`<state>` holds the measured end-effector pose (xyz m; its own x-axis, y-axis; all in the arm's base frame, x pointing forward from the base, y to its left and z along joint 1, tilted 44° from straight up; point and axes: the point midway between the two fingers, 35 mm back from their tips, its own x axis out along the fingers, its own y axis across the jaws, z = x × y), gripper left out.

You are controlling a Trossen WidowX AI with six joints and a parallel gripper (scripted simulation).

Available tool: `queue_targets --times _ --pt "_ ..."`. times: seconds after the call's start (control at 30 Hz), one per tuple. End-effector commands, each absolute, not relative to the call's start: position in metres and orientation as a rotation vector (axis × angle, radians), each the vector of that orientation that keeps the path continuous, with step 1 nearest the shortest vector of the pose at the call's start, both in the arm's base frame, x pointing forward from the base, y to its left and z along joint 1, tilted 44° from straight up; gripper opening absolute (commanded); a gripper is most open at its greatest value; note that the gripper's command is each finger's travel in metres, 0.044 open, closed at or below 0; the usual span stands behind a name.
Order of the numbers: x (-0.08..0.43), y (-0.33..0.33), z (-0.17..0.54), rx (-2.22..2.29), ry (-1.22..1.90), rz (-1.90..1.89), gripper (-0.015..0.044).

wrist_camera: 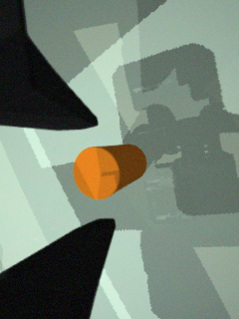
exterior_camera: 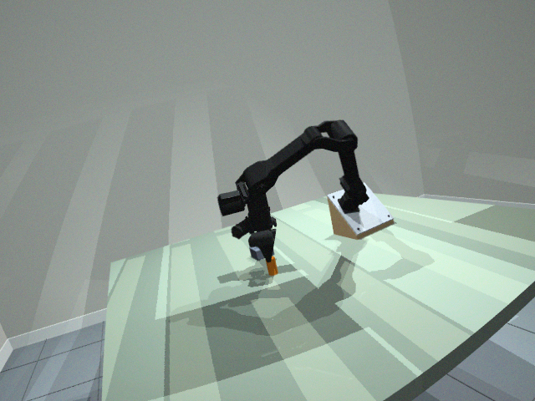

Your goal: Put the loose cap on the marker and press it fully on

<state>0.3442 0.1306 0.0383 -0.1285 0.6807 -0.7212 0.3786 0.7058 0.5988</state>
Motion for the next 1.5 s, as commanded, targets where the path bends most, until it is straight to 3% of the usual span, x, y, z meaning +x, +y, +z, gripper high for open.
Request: queue_targets --times 0.0,0.63,0.8,1.07,1.13,1.47 --pt "0.343 0.135 0.033 0.854 1.746 0.321 0.0240" --pt "0.339 0.155 0.014 0.857 1.746 0.323 0.0240" --pt "0.339 0.155 0.014 0.857 1.746 0.323 0.0108" --pt "0.339 0.155 0.014 0.856 1.746 0.323 0.0055" --pt "0.340 0.154 0.013 0.858 1.742 0.320 0.0003" --pt "0.345 0.142 0.023 0.861 1.731 0.311 0.0000"
